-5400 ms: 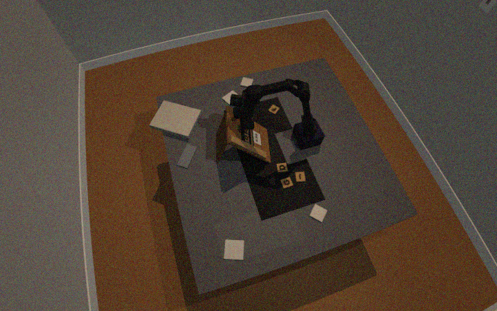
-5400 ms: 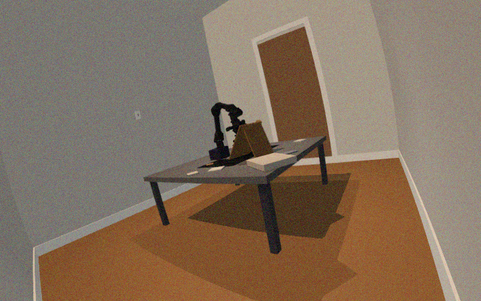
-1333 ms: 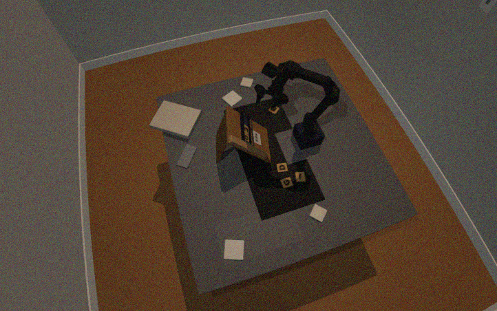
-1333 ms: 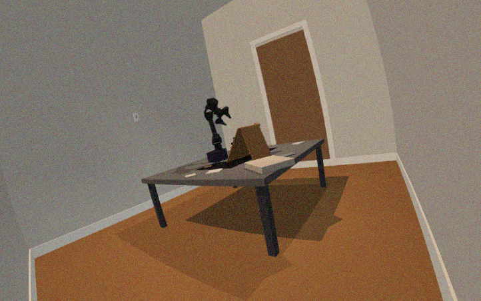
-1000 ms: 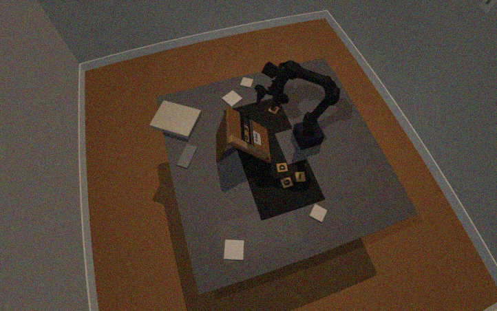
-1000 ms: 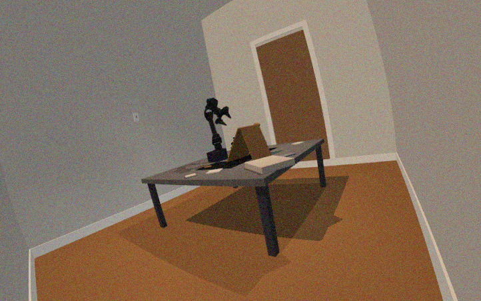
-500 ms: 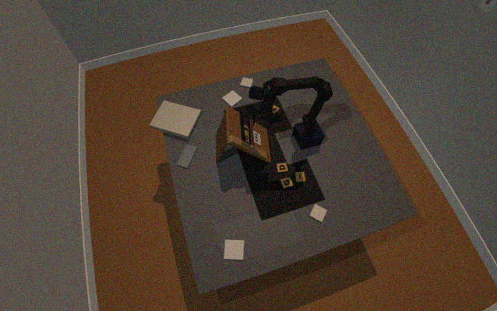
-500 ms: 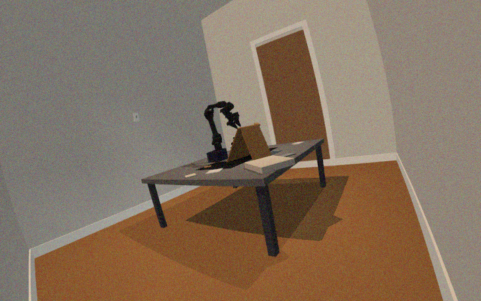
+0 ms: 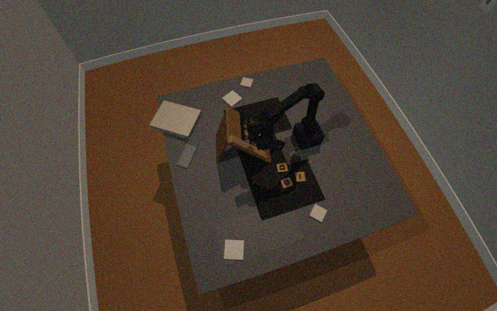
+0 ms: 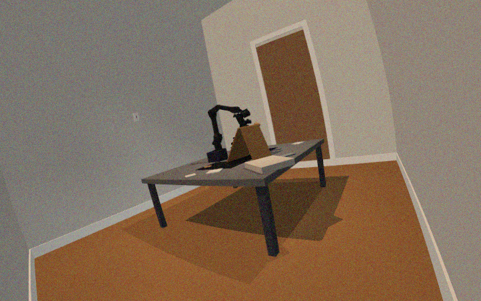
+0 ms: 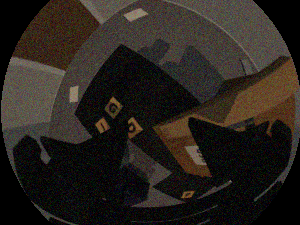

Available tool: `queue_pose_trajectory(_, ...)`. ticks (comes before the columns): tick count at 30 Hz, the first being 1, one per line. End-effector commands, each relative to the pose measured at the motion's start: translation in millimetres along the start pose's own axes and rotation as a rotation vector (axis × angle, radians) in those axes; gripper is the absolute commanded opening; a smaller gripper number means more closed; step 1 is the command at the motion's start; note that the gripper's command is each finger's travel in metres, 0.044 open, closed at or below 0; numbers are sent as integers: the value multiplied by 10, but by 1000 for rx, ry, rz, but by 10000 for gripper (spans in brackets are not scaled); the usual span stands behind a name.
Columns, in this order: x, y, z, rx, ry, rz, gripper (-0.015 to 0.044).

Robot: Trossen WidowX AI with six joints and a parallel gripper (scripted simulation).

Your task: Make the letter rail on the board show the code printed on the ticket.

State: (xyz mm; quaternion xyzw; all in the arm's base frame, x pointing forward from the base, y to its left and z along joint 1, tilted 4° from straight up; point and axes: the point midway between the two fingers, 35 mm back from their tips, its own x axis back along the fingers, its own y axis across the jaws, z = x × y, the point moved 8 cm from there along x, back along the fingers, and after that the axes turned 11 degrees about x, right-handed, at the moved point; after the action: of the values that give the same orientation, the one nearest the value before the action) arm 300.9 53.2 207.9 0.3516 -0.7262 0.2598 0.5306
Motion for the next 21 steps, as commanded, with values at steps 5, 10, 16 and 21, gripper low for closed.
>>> queue_pose_trajectory(5, -828, 655, -356, -275, 171, -7, 340)
queue_pose_trajectory(10, -1161, 1004, -436, -455, 235, 47, 340)
queue_pose_trajectory(16, -1475, 1395, -453, -650, 276, 131, 340)
queue_pose_trajectory(21, -1590, 1579, -427, -725, 283, 170, 340)
